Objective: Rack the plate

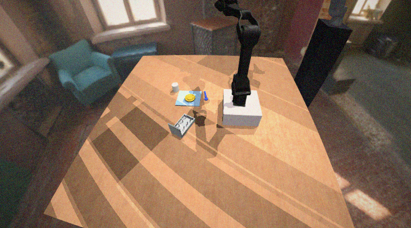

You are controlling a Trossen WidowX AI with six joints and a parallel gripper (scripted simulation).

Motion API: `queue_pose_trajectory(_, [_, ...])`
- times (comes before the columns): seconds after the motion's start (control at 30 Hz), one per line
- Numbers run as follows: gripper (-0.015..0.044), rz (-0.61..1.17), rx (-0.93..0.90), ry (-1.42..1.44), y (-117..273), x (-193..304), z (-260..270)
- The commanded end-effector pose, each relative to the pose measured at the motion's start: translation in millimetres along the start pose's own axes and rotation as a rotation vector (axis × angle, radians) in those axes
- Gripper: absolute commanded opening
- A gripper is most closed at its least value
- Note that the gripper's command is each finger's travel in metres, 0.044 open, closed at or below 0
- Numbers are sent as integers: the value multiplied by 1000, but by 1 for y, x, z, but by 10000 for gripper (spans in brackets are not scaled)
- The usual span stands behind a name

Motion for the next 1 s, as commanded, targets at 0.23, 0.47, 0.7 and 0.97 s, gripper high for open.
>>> queue_pose_trajectory(0.23, [400,38,-284,-37,20,1,74])
queue_pose_trajectory(0.47, [400,113,-511,-44,45,6,133])
queue_pose_trajectory(0.7, [400,185,-727,-18,83,8,184])
queue_pose_trajectory(0.97, [400,288,-967,34,135,16,234])
Point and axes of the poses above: the point midway between the two fingers, 35 mm back from their tips, its own y axis back along the fingers, its own z axis across the jaws, x = y × z, the point moved 9 cm from there along y, back along the fingers, and after that the axes turned 7 degrees about -y, right-handed, at the moved point
